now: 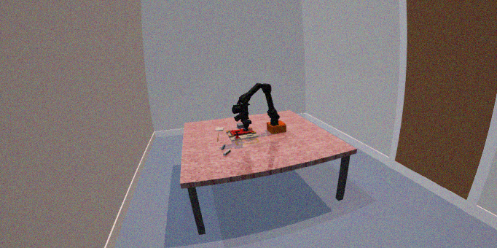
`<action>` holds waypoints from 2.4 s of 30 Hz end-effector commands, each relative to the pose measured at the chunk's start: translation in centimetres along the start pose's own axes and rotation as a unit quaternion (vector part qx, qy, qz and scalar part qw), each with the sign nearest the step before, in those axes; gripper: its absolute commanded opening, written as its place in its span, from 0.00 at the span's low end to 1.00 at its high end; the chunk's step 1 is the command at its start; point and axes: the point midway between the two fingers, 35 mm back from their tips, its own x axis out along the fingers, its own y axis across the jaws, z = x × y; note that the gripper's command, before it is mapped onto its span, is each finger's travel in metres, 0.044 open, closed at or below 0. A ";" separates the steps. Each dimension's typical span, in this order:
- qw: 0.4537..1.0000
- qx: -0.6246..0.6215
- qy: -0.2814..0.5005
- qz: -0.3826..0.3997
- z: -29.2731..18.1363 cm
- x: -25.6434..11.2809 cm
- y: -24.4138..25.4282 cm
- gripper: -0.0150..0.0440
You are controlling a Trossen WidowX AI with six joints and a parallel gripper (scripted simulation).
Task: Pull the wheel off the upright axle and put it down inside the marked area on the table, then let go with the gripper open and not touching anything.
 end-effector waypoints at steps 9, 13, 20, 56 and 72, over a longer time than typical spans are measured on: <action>1.000 0.006 -0.001 0.000 -0.4 2.0 0.2 0.25; 1.000 0.006 -0.001 0.000 -0.3 3.2 0.3 0.25; 1.000 0.006 -0.001 0.000 -0.2 8.0 0.3 0.25; 1.000 0.002 -0.006 0.003 -0.1 4.5 0.4 0.81; 1.000 0.006 0.003 -0.002 -8.3 -0.5 -3.1 1.00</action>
